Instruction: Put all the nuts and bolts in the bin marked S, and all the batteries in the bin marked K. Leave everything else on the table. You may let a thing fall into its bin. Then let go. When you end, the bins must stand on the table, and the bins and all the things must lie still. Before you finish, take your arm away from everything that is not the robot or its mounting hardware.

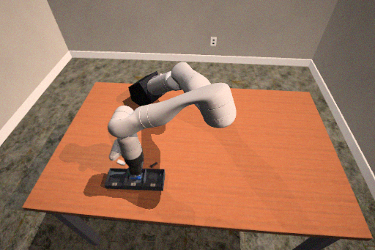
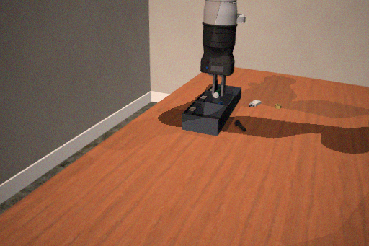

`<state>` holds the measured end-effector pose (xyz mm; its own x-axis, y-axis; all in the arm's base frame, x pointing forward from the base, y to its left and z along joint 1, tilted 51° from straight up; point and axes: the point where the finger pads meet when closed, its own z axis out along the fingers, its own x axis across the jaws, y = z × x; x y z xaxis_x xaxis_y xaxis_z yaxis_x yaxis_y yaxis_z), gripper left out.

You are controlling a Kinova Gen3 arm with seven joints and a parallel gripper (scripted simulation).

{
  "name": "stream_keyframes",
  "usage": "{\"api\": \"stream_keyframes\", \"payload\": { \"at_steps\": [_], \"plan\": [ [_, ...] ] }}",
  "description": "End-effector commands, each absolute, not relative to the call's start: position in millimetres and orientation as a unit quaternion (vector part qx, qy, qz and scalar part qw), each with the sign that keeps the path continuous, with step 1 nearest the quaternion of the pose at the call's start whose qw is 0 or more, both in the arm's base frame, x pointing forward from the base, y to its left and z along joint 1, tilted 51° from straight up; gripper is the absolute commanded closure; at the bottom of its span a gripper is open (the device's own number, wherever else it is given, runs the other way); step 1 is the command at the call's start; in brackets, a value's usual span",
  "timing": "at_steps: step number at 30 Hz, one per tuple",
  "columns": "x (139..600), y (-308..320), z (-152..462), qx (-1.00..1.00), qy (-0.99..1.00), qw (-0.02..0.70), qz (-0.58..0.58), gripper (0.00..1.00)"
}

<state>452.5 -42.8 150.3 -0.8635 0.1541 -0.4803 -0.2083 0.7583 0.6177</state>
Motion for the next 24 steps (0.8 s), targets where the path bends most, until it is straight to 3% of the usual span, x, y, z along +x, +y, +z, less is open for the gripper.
{"api": "stream_keyframes", "payload": {
  "at_steps": [1,20,21,24],
  "plan": [
    [453.6,-38.2,145.8,-0.016,0.901,0.258,0.349,0.69],
    [457.7,-31.5,139.6,-0.016,0.901,0.258,0.349,0.69],
    [457.7,-31.5,139.6,-0.016,0.901,0.258,0.349,0.40],
    [457.7,-31.6,139.6,-0.016,0.901,0.258,0.349,0.40]
  ]
}}
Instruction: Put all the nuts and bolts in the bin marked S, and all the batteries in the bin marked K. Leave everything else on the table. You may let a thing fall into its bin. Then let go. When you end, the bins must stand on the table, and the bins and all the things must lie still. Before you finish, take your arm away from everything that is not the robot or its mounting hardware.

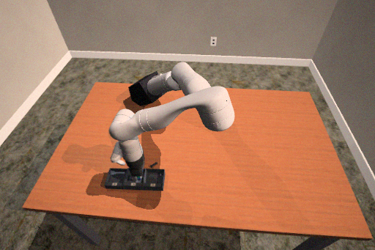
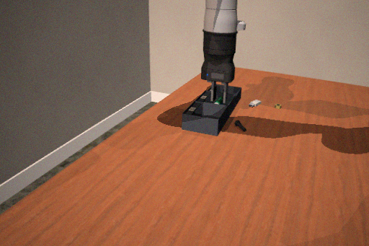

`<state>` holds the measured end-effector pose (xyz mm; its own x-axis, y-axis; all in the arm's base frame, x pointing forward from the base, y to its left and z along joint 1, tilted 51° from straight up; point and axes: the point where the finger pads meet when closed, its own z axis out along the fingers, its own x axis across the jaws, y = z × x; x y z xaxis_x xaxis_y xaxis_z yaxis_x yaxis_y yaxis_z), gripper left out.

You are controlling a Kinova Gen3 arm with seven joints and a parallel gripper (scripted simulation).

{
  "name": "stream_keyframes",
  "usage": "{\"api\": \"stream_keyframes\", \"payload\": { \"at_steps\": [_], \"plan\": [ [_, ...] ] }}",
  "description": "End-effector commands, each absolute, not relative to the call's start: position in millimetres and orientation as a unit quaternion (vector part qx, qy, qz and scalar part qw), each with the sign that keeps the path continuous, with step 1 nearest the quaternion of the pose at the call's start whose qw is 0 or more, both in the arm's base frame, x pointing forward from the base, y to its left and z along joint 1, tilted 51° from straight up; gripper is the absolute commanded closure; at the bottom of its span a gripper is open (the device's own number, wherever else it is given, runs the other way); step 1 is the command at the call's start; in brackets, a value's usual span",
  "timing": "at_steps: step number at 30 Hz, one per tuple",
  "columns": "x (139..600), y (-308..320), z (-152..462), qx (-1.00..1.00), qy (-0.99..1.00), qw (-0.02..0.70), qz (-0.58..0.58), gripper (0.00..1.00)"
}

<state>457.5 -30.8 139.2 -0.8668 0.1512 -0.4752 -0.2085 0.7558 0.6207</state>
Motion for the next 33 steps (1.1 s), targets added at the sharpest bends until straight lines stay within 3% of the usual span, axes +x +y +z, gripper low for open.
{"api": "stream_keyframes", "payload": {
  "at_steps": [1,29,33],
  "plan": [
    [457.7,-31.6,139.6,-0.016,0.901,0.258,0.349,0.40],
    [444.5,-50.6,158.5,-0.016,0.901,0.258,0.349,0.40],
    [417.1,-32.3,163.7,-0.106,0.895,0.292,0.321,0.38]
  ]
}}
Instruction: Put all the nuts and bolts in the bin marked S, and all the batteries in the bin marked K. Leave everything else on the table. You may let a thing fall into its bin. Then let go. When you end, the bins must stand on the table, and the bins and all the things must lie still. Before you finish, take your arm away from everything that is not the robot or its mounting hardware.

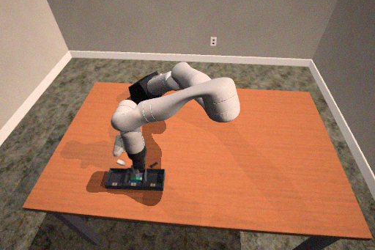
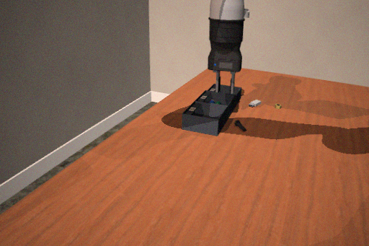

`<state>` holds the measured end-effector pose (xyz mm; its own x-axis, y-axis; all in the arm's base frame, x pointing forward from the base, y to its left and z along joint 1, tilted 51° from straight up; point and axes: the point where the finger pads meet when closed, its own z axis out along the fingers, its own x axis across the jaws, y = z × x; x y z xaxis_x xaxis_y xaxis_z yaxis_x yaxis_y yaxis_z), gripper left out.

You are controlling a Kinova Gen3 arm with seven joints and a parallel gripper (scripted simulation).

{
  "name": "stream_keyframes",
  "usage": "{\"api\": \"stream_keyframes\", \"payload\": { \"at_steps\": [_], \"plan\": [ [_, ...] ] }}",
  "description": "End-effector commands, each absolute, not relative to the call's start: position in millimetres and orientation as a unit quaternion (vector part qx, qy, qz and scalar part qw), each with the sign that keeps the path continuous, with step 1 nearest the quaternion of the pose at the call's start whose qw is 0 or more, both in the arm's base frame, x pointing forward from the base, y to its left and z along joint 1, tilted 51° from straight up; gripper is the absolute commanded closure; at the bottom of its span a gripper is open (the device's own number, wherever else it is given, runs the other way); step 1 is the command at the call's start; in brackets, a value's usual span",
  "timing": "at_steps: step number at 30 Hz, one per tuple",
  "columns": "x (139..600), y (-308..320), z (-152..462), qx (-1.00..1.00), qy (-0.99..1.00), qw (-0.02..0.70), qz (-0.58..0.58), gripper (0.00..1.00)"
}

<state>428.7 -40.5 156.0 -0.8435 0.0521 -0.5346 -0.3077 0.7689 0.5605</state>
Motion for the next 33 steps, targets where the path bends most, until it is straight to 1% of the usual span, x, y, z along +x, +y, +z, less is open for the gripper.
{"api": "stream_keyframes", "payload": {
  "at_steps": [1,4,6,8,11,16,33],
  "plan": [
    [410.2,-27.8,164.9,-0.128,0.892,0.300,0.314,0.38],
    [389.7,-14.1,168.8,-0.180,0.884,0.315,0.296,0.38],
    [389.7,-14.1,168.8,-0.180,0.884,0.315,0.296,0.38],
    [375.9,-4.9,171.4,-0.238,0.869,0.336,0.274,0.38],
    [360.4,5.4,174.3,-0.282,0.857,0.345,0.258,0.38],
    [361.3,5.8,175.3,-0.349,0.831,0.369,0.228,0.38],
    [360.5,5.1,174.0,-0.349,0.831,0.369,0.228,0.38]
  ]
}}
